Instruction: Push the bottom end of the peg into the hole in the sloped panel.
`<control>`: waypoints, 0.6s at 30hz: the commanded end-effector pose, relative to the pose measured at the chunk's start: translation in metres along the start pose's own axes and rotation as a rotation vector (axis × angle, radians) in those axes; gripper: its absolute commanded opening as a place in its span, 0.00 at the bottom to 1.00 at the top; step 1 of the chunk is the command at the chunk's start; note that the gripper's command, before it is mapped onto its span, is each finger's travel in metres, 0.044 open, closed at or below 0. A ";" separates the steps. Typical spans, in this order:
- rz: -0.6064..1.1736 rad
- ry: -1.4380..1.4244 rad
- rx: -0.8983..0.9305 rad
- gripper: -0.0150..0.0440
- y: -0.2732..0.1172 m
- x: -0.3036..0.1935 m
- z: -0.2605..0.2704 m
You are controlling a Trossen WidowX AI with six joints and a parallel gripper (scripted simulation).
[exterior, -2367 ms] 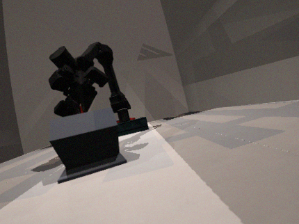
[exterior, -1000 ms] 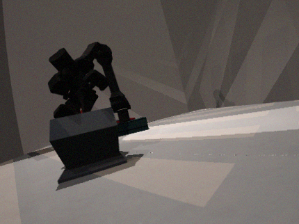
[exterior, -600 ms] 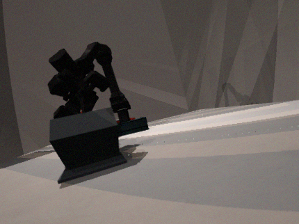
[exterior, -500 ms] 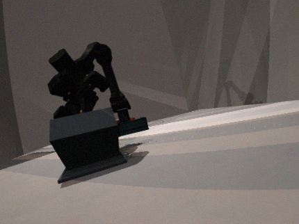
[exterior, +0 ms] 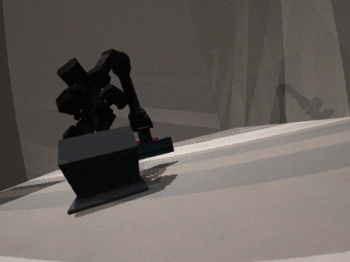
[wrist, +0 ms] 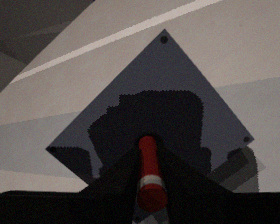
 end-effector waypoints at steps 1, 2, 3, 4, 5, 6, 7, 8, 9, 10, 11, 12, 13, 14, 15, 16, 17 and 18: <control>-0.001 0.006 -0.004 0.25 0.002 0.000 -0.001; -0.001 0.006 -0.004 0.25 0.002 0.000 -0.001; -0.001 0.006 -0.004 0.25 0.003 0.000 -0.001; 0.000 0.000 0.000 0.25 0.001 0.000 0.000; 0.000 0.000 0.000 0.25 0.001 0.000 0.000; 0.000 0.000 0.000 0.25 0.001 0.000 0.000; 0.000 0.000 0.000 0.25 0.001 0.000 0.000; 0.000 0.000 0.000 0.25 0.001 0.000 0.000; 0.000 0.000 0.000 0.25 0.001 0.000 0.000; 0.000 0.000 0.000 0.25 0.001 0.000 0.000; 0.000 0.000 0.000 0.25 0.001 0.000 0.000; 0.000 0.000 0.000 0.30 0.001 0.000 0.000; 0.000 0.000 0.000 0.34 0.001 0.000 0.000; 0.000 0.000 0.000 0.39 0.001 0.000 0.000; 0.000 0.000 0.000 0.43 0.001 0.000 0.000; 0.000 0.000 0.000 0.48 0.001 0.000 0.000; 0.000 0.000 0.000 0.52 0.001 0.000 0.000; 0.000 0.000 0.000 0.57 0.001 0.000 0.000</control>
Point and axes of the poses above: the point midway between the two fingers, 35 mm back from their tips, its own y axis out along the fingers, its own z axis across the jaws, x = y × z, the point moved 3 cm from there along -y, back along the fingers, and after that the axes turned 2 degrees about y, right-handed, at the moved point
